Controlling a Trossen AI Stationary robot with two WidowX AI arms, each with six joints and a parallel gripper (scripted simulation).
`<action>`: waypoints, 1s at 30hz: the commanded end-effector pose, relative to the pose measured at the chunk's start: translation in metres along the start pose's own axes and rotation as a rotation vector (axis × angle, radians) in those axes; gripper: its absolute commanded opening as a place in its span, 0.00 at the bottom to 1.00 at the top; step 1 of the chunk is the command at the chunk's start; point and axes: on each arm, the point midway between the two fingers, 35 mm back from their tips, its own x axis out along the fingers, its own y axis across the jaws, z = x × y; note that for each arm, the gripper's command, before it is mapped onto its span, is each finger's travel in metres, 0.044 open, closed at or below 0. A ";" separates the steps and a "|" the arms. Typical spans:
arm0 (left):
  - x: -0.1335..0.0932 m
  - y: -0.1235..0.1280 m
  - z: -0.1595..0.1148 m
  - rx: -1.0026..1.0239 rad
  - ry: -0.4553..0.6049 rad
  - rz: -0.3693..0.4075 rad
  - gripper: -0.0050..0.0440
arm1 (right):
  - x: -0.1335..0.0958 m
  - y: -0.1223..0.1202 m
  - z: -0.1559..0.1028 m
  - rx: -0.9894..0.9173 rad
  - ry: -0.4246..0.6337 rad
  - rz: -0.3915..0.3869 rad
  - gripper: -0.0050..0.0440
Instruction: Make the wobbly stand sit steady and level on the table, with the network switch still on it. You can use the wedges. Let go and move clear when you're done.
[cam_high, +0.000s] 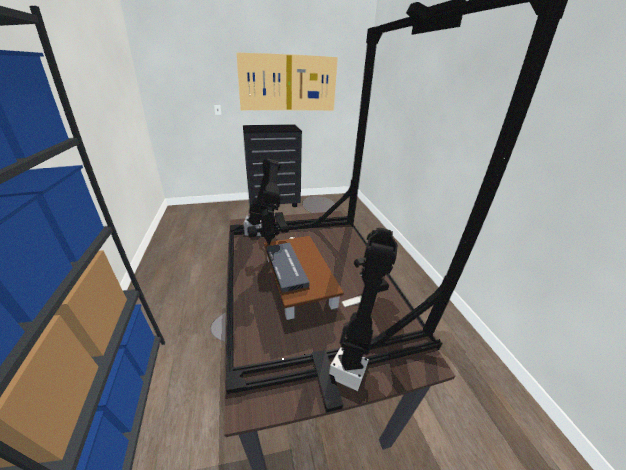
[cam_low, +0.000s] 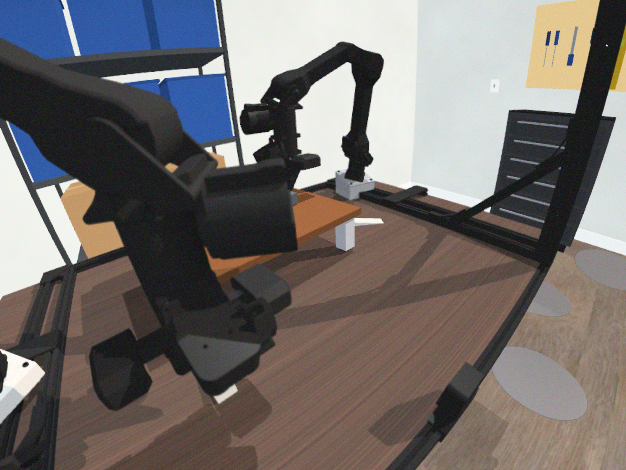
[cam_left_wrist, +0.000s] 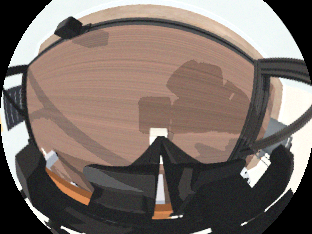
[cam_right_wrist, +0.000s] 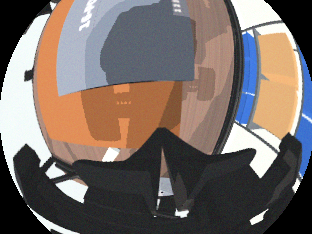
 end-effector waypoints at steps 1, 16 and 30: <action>0.000 0.000 0.000 0.006 0.000 -0.004 0.10 | 0.008 0.000 -0.002 0.003 0.021 0.002 0.10; 0.000 0.000 0.000 0.006 0.000 -0.004 0.10 | 0.008 0.000 -0.002 0.003 0.021 0.002 0.10; 0.057 -0.001 0.000 0.006 0.000 -0.004 0.10 | 0.008 0.000 -0.002 0.003 0.021 0.002 0.10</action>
